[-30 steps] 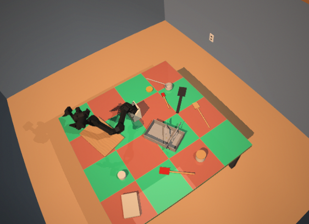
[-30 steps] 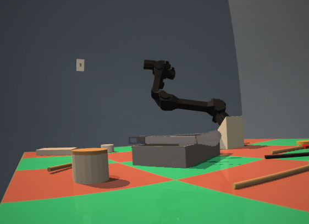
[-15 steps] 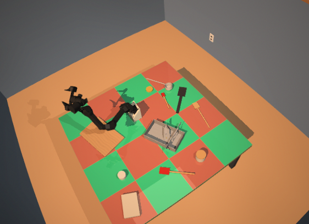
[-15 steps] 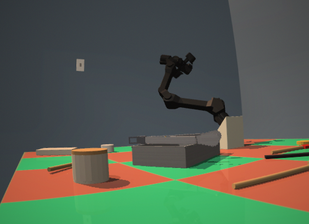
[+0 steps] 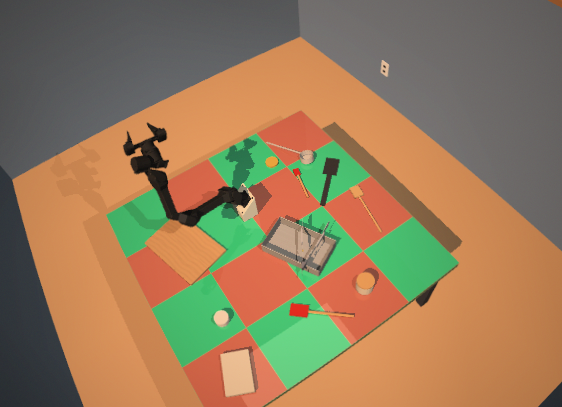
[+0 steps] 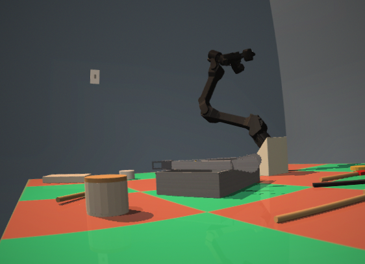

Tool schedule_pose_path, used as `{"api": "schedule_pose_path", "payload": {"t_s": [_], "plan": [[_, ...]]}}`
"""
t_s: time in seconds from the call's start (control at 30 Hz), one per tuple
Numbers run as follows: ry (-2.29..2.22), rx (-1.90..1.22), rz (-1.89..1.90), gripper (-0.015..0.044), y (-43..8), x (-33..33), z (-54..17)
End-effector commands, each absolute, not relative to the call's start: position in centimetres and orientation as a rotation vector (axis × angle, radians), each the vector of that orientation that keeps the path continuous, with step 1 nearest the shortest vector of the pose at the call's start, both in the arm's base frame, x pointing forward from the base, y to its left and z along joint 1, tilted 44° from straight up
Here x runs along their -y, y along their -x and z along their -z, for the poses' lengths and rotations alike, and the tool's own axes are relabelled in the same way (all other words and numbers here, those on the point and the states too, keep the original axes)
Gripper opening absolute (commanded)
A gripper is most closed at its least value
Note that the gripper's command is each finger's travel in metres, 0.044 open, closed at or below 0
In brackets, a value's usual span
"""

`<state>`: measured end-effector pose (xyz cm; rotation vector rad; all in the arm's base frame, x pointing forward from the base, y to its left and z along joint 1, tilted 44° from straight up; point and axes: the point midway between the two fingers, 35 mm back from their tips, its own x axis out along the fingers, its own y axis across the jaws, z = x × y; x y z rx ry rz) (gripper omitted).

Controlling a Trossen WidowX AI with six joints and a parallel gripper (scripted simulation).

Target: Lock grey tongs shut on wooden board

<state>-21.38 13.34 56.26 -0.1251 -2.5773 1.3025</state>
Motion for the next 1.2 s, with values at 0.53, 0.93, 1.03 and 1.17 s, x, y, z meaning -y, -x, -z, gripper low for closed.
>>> {"api": "schedule_pose_path", "payload": {"t_s": [0.53, 0.93, 1.03, 1.17], "plan": [[0.697, 1.851, -1.813, 0.044, 16.9, -29.6, -49.6], [0.817, 1.567, -1.889, 0.044, 13.8, -33.5, -46.9], [0.85, 1.43, -1.923, 0.044, 12.6, -35.0, -45.8], [0.92, 1.276, -1.916, 0.044, 10.1, -37.3, -44.1]]}}
